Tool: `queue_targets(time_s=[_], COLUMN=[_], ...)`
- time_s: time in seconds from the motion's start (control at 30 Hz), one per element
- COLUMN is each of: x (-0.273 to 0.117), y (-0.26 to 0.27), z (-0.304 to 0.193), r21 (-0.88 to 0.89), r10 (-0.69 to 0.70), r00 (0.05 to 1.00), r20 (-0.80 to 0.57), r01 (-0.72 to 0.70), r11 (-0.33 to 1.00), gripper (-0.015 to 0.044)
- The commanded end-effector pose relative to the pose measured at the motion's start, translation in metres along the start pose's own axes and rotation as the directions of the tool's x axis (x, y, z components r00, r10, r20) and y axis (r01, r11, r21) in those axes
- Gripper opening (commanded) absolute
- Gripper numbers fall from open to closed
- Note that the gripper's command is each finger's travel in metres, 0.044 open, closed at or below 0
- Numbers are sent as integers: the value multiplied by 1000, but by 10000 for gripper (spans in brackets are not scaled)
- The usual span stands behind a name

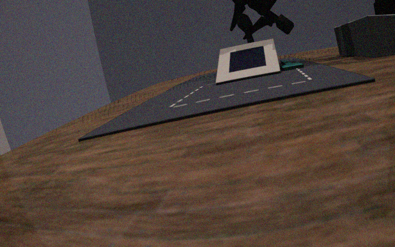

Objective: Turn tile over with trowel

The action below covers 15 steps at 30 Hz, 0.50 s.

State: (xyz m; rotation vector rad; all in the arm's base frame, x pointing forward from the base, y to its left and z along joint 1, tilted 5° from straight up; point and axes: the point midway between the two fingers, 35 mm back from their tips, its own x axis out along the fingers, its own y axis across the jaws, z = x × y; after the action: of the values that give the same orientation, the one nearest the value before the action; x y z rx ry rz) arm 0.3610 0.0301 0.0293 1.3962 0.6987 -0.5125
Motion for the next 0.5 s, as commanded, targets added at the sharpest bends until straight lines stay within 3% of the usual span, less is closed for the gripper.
queue_targets(time_s=[0.0, 0.47], x=[-7, -15], y=[16, 25], z=[-6, -29], r21=[2, 3], r10=[31, 31], r00=[1000, 1000], r20=[0, -1], r01=[-31, -31], r11=[1000, 1000], gripper=[0, 0])
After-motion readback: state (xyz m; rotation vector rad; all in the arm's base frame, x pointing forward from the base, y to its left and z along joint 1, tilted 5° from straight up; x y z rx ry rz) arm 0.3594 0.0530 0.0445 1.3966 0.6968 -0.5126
